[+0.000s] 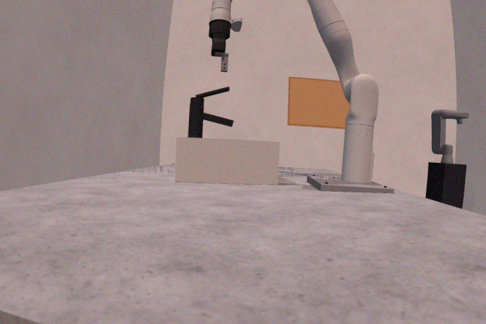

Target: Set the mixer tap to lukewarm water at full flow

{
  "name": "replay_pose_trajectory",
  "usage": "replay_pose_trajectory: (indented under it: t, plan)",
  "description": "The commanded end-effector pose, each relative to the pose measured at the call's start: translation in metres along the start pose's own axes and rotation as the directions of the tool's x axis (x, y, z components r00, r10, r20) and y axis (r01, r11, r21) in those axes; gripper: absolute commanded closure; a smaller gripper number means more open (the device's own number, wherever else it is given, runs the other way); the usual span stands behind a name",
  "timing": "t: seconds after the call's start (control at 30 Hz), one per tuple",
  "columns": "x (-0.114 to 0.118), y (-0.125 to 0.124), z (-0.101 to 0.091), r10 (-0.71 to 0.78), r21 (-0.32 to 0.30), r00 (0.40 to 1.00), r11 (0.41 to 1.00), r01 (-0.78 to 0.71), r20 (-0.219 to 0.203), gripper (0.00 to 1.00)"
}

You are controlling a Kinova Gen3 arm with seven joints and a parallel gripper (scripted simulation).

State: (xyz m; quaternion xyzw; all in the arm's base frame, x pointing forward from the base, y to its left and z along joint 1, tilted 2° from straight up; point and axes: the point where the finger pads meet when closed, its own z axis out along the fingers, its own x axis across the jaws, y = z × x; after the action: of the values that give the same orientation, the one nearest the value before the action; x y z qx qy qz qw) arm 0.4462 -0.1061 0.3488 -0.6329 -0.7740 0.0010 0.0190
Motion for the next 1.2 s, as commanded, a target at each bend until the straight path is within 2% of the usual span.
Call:
replay_pose_trajectory:
  t: [0.0, 0.47, 0.5, 1.17]
  plan:
    - [0.0005, 0.0005, -0.0008, 0.007, -0.002, 1.0, 1.0, -0.007, 0.001, 1.0]
    - [0.0009, 0.0007, -0.0009, 0.02, -0.002, 1.0, 1.0, -0.02, 0.001, 1.0]
    - [0.0009, 0.0007, -0.0009, 0.02, -0.002, 1.0, 1.0, -0.02, 0.001, 0.0]
    - [0.0009, 0.0007, -0.0009, 0.02, -0.002, 1.0, 1.0, -0.02, 0.001, 0.0]
